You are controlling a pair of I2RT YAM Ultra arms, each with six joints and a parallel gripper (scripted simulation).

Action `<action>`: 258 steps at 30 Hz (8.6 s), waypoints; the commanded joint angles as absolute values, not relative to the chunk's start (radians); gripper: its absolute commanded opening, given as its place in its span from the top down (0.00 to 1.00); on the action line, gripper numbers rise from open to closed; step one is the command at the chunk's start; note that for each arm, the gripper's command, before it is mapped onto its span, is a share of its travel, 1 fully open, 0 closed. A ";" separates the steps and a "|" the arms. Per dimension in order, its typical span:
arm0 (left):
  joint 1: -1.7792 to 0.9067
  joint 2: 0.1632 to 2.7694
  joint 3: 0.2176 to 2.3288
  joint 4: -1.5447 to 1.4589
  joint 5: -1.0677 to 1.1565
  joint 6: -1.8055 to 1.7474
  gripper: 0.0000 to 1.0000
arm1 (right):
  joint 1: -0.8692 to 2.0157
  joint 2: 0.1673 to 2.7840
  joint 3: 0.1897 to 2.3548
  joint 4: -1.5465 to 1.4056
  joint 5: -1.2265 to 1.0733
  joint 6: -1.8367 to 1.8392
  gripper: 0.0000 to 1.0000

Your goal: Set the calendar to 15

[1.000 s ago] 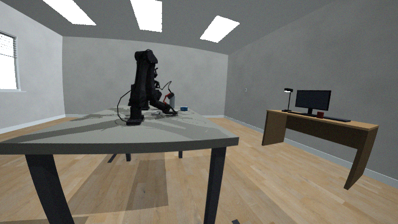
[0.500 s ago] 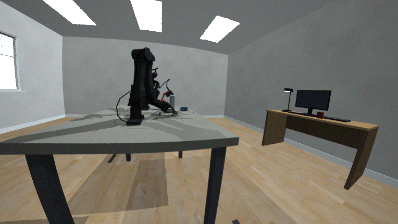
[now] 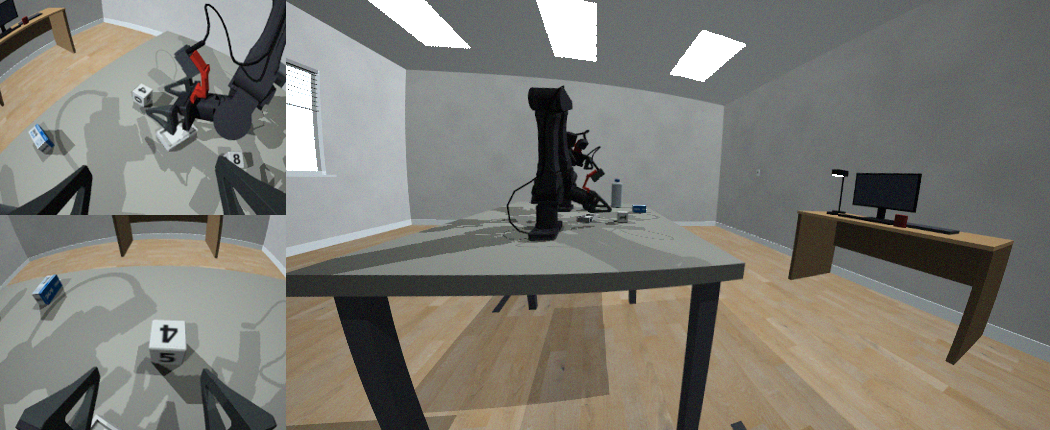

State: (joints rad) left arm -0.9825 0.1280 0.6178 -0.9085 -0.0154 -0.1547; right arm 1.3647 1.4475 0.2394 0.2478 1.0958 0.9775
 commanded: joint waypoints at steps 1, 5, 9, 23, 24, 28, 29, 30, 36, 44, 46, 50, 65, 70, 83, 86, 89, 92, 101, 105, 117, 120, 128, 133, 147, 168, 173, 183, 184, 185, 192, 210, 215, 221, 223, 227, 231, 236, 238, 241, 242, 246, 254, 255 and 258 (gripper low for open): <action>-0.972 0.133 0.624 -0.901 -0.009 -0.148 0.00 | 1.386 1.442 0.289 0.035 1.140 1.105 0.00; -0.972 0.133 0.624 -0.901 -0.009 -0.148 0.00 | 1.379 1.447 0.334 -0.094 1.081 1.141 0.34; -0.972 0.133 0.624 -0.901 -0.009 -0.148 0.00 | 1.342 1.428 0.388 -0.187 0.943 1.005 0.36; -0.972 0.133 0.624 -0.901 -0.009 -0.148 0.00 | 1.119 1.424 0.668 -0.429 0.625 0.468 0.36; -0.972 0.133 0.624 -0.901 -0.009 -0.148 0.00 | 1.104 1.430 0.686 -0.445 0.609 0.435 0.36; -0.972 0.133 0.624 -0.901 -0.009 -0.148 0.00 | 1.052 1.451 0.746 -0.505 0.552 0.309 0.36; -0.972 0.133 0.624 -0.901 -0.009 -0.148 0.00 | 1.040 1.456 0.760 -0.520 0.538 0.275 0.36; -0.972 0.133 0.624 -0.901 -0.009 -0.148 0.00 | 1.040 1.456 0.760 -0.520 0.538 0.275 0.36; -0.972 0.133 0.624 -0.901 -0.009 -0.148 0.00 | 0.978 1.488 0.832 -0.604 0.463 0.080 0.36; -0.972 0.133 0.624 -0.901 -0.009 -0.148 0.00 | 0.852 1.539 0.969 -0.746 0.327 -0.268 0.36; -0.972 0.133 0.624 -0.901 -0.009 -0.148 0.00 | 0.824 1.551 1.000 -0.779 0.296 -0.347 0.36; -0.972 0.133 0.624 -0.901 -0.009 -0.148 0.00 | 0.798 1.567 1.034 -0.821 0.260 -0.432 0.36; -0.972 0.133 0.624 -0.901 -0.009 -0.148 0.00 | 0.593 1.668 1.181 -0.990 0.033 -0.884 0.36; -0.972 0.133 0.624 -0.901 -0.009 -0.148 0.00 | 0.574 1.731 1.203 -1.038 -0.007 -0.955 0.36; -0.972 0.133 0.624 -0.901 -0.009 -0.148 0.00 | 0.573 1.747 1.204 -1.022 0.000 -0.954 0.36; -0.972 0.133 0.624 -0.901 -0.009 -0.148 0.00 | 0.579 1.753 1.181 -0.992 0.000 -0.950 0.36; -0.972 0.133 0.624 -0.901 -0.009 -0.148 0.00 | 0.582 1.758 1.170 -0.976 0.000 -0.947 0.36; -0.972 0.133 0.624 -0.901 -0.009 -0.148 0.00 | 0.579 1.764 1.159 -0.959 0.000 -0.947 0.36; -0.972 0.133 0.624 -0.901 -0.009 -0.148 0.00 | 0.579 1.780 1.132 -0.916 0.000 -0.947 0.36; -0.972 0.133 0.624 -0.901 -0.009 -0.148 0.00 | 0.579 1.789 1.118 -0.893 0.000 -0.947 0.36; -0.972 0.133 0.624 -0.901 -0.009 -0.148 0.00 | 0.579 1.795 1.104 -0.868 0.000 -0.947 0.44; -0.972 0.133 0.624 -0.901 -0.009 -0.148 0.00 | 0.579 1.795 1.104 -0.868 0.000 -0.947 0.49; -0.972 0.133 0.624 -0.901 -0.009 -0.148 0.00 | 0.569 1.792 1.103 -0.871 0.000 -0.957 0.60; -0.972 0.133 0.624 -0.901 -0.009 -0.148 0.00 | 0.569 1.792 1.103 -0.871 0.000 -0.957 0.64; -0.972 0.133 0.624 -0.901 -0.009 -0.148 0.00 | 0.565 1.715 1.227 -1.054 0.001 -0.961 0.65; -1.075 0.318 1.000 -1.302 0.044 -0.123 0.00 | 0.840 1.457 0.982 -1.097 -0.006 -0.614 0.65; -1.128 0.406 1.181 -1.429 0.059 -0.114 0.00 | 0.956 1.386 0.918 -1.074 0.012 -0.524 0.65; -1.184 0.523 1.407 -1.567 0.078 -0.106 0.00 | 1.047 1.332 0.872 -1.077 0.026 -0.444 0.65; -1.184 0.523 1.407 -1.567 0.078 -0.106 0.00 | 1.047 1.332 0.872 -1.077 0.026 -0.444 0.65; -1.181 0.529 1.416 -1.569 0.082 -0.103 0.00 | 1.046 1.341 0.873 -1.080 0.025 -0.413 0.65; -1.184 0.541 1.438 -1.565 0.086 -0.098 0.00 | 1.023 1.374 0.914 -1.111 -0.001 -0.166 0.65; -1.179 0.532 1.427 -1.566 0.079 -0.104 0.00 | 1.025 1.399 0.858 -1.037 0.008 -0.124 0.65; -1.179 0.532 1.427 -1.566 0.079 -0.104 0.00 | 1.025 1.401 0.854 -1.040 0.008 -0.124 0.65; -1.179 0.532 1.427 -1.566 0.079 -0.104 0.00 | 1.025 1.406 0.854 -1.017 0.008 -0.116 0.65; -1.179 0.532 1.427 -1.566 0.079 -0.104 0.00 | 1.026 1.423 0.870 -0.987 0.007 -0.115 0.65; -1.179 0.532 1.427 -1.566 0.079 -0.104 0.00 | 1.036 1.456 0.866 -0.984 0.008 -0.120 0.65; -1.179 0.532 1.427 -1.566 0.079 -0.104 0.00 | 1.036 1.450 0.867 -0.983 0.008 -0.120 0.65; -1.179 0.532 1.427 -1.566 0.079 -0.104 0.00 | 1.036 1.449 0.866 -0.983 0.008 -0.120 0.65; -1.179 0.532 1.427 -1.566 0.079 -0.104 0.00 | 1.036 1.449 0.866 -0.983 0.008 -0.120 0.65; -1.179 0.532 1.427 -1.566 0.079 -0.104 0.00 | 1.030 1.434 0.851 -0.972 0.008 -0.115 0.65; -1.179 0.532 1.427 -1.566 0.079 -0.104 0.00 | 1.029 1.429 0.847 -0.986 0.008 -0.115 0.65; -1.179 0.532 1.427 -1.566 0.079 -0.104 0.00 | 1.033 1.464 0.862 -0.959 0.008 -0.114 0.65; -1.179 0.532 1.427 -1.566 0.079 -0.104 0.00 | 1.038 1.467 0.801 -0.886 0.007 -0.113 0.65; -1.179 0.532 1.427 -1.566 0.079 -0.104 0.00 | 1.038 1.471 0.793 -0.874 0.007 -0.113 0.65; -1.179 0.532 1.427 -1.566 0.079 -0.104 0.00 | 1.039 1.474 0.764 -0.843 0.007 -0.112 0.65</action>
State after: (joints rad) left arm -1.1770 0.5228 1.4162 -1.5570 0.0769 -0.1059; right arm 1.0302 1.4616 0.7994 -0.9020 0.0116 -0.1238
